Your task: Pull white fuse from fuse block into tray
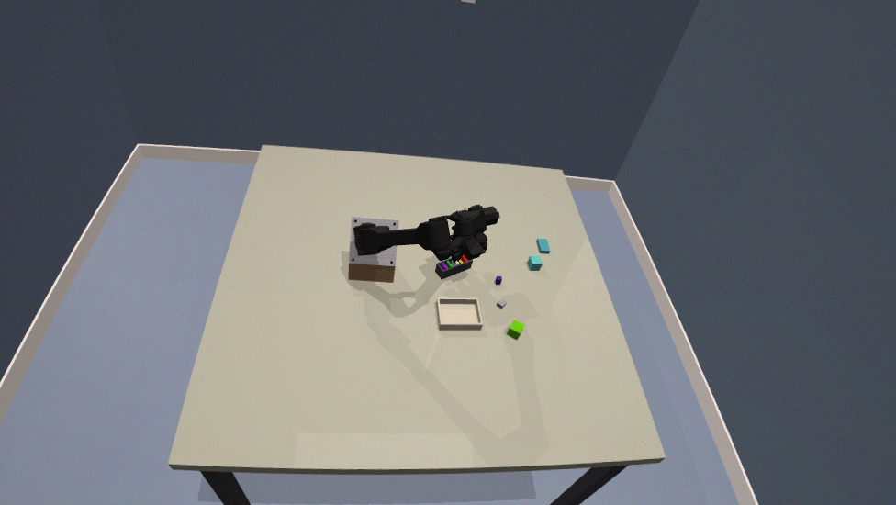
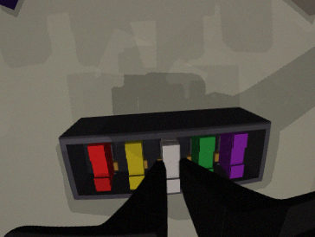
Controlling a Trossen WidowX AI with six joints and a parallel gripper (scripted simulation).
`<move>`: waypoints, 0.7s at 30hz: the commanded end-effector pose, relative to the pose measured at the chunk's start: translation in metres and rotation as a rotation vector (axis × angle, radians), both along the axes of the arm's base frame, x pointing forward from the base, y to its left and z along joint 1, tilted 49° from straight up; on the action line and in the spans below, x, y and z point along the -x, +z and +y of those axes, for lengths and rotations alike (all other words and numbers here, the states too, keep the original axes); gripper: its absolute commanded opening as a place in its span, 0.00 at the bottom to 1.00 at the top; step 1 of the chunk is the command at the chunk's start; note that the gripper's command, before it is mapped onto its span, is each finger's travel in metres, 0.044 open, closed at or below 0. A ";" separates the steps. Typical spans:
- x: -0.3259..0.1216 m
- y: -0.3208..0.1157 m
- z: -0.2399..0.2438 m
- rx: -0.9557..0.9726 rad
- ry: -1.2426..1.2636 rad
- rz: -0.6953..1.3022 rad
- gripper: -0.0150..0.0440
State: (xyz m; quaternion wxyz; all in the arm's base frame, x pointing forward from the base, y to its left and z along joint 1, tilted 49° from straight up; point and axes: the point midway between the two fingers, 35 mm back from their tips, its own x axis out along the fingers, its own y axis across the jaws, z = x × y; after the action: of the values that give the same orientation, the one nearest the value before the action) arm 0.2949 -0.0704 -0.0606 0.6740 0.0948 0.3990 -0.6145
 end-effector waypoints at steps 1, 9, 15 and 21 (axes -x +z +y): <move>0.000 0.002 0.002 -0.004 -0.003 -0.002 0.25; -0.001 0.004 0.005 -0.004 -0.003 -0.002 0.25; -0.001 0.006 0.007 -0.004 -0.003 -0.001 0.25; -0.001 0.008 0.010 -0.004 -0.003 -0.001 0.25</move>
State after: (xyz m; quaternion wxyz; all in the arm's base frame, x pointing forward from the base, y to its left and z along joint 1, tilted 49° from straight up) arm 0.2961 -0.0626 -0.0539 0.6741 0.0943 0.3991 -0.6144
